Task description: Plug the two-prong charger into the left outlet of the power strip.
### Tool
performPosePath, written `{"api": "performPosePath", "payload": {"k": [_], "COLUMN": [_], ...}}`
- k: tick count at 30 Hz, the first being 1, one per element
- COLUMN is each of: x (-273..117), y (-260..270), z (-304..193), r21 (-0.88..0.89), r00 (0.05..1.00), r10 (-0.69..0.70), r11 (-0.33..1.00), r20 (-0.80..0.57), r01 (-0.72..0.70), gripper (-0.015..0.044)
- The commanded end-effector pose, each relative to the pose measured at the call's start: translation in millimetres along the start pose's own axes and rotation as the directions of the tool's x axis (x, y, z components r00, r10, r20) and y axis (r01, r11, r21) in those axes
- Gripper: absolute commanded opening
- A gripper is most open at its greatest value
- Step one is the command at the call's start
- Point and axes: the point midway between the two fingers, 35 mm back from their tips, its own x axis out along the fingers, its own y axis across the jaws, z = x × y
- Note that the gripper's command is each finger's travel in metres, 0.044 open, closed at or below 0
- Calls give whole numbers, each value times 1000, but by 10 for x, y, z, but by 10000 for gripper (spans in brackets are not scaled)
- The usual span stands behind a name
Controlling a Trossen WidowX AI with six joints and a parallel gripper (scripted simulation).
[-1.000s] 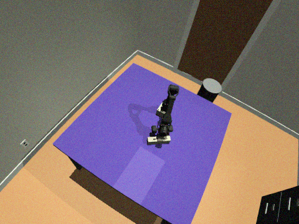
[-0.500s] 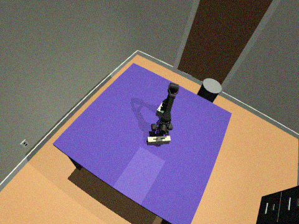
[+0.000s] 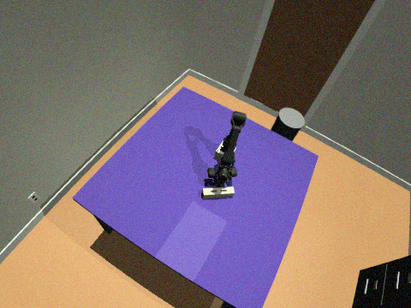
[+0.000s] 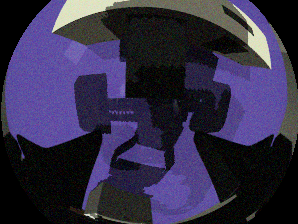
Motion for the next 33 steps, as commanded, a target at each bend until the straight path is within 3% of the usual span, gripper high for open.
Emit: {"api": "performPosePath", "payload": {"k": [1,11,33], "x": [-172,-748,-757], "y": [-4,7,7], "z": [58,145,145], "r21": [8,-8,-9], "r00": [991,841,837], "r10": [10,2,1], "r11": [1000,1000,1000], "r20": [130,541,547], "r01": [-12,3,4], "gripper": [440,440,440]}}
